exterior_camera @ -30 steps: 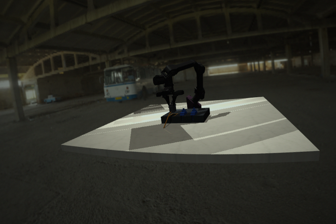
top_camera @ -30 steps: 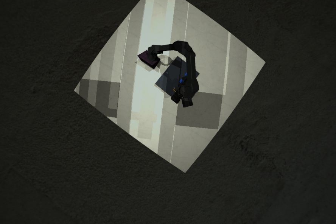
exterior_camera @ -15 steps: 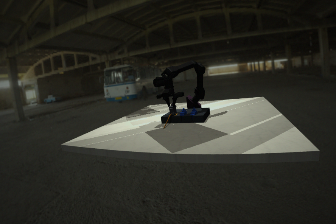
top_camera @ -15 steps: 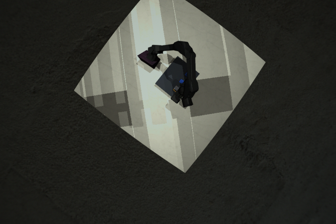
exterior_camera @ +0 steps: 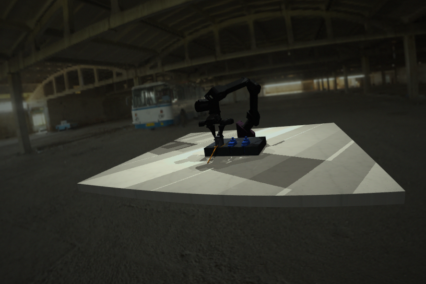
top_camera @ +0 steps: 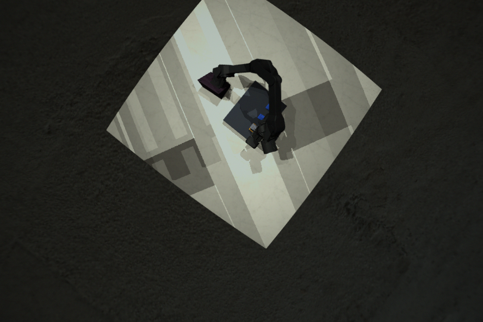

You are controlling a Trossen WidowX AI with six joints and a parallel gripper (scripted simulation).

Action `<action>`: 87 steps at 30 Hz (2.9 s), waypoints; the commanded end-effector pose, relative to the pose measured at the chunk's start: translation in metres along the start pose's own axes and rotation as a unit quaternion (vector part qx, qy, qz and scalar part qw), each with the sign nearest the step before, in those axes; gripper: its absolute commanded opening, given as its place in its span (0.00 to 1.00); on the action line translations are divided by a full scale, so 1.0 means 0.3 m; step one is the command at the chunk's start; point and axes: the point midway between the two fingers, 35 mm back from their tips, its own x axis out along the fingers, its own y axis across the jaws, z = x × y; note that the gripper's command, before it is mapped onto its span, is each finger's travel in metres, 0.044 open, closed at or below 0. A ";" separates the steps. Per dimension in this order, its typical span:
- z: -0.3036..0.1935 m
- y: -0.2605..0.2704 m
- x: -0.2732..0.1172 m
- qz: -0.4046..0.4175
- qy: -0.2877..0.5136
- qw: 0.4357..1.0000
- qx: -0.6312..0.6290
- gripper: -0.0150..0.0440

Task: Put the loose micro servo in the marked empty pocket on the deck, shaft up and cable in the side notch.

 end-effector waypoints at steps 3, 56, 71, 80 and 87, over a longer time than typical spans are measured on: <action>-0.002 -0.003 0.016 0.003 -0.003 1.000 0.004 0.25; -0.011 0.002 0.024 0.003 -0.003 1.000 0.004 0.57; -0.180 -0.015 -0.090 0.001 -0.002 1.000 0.008 0.84; -0.376 -0.006 -0.195 0.002 0.000 1.000 0.006 1.00; -0.371 -0.009 -0.279 0.000 -0.004 1.000 0.008 1.00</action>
